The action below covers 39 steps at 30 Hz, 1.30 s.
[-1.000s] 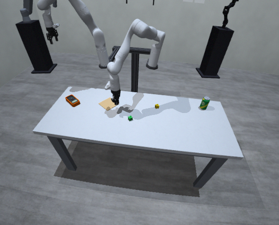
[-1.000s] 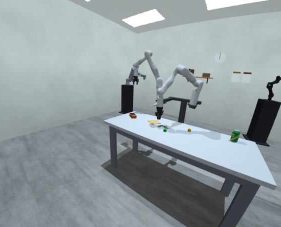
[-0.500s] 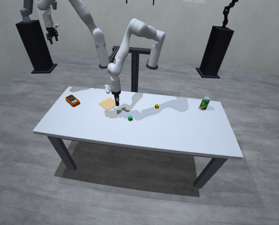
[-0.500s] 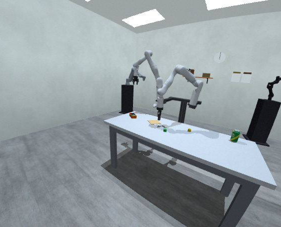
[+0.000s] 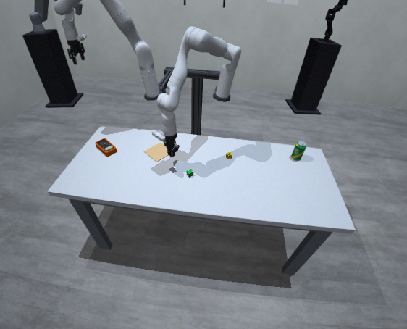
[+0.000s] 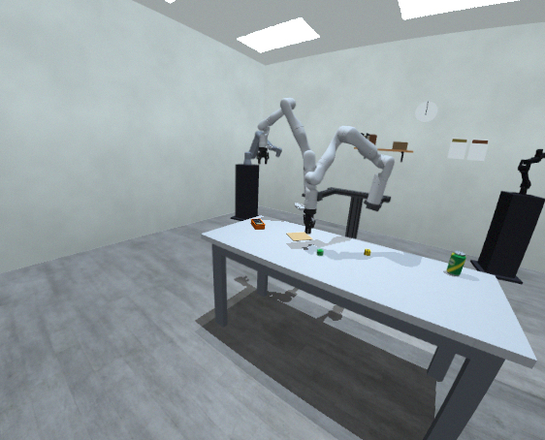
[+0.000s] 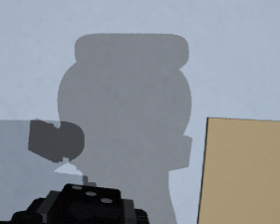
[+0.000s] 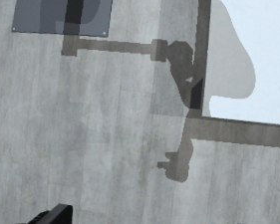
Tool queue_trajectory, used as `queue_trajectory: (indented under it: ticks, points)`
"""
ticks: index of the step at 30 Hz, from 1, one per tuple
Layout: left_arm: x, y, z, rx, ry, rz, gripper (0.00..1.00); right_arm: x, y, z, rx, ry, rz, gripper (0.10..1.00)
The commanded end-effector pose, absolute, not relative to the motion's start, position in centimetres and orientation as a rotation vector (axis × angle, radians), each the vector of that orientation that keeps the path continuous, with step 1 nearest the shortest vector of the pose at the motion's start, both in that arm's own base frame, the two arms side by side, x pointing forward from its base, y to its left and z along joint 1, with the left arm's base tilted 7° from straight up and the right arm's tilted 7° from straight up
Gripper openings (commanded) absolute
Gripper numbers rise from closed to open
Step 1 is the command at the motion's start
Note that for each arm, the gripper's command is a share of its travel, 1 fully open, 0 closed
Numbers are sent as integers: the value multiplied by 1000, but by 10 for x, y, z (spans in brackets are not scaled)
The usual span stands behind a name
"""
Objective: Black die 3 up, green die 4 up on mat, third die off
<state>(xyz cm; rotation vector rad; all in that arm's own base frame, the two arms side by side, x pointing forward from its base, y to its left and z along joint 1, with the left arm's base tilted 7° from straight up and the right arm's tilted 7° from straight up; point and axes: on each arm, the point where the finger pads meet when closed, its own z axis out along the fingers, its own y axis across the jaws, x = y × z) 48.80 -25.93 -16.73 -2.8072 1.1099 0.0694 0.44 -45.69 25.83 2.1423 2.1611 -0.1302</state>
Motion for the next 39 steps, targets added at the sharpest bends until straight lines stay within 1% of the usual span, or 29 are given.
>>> queue_trajectory:
  ticks: [1,13,39]
  points:
    - [490,-259,-166,-2836,1017,53,336,4,-457,259,2141,2160,-132,1000]
    - [496,-259,-165,-2908,782,21,336,4,-457,259,2141,2160,-132,1000]
    - [497,-259,-166,-2917,774,-22,336,4,-457,259,2141,2160,-132,1000]
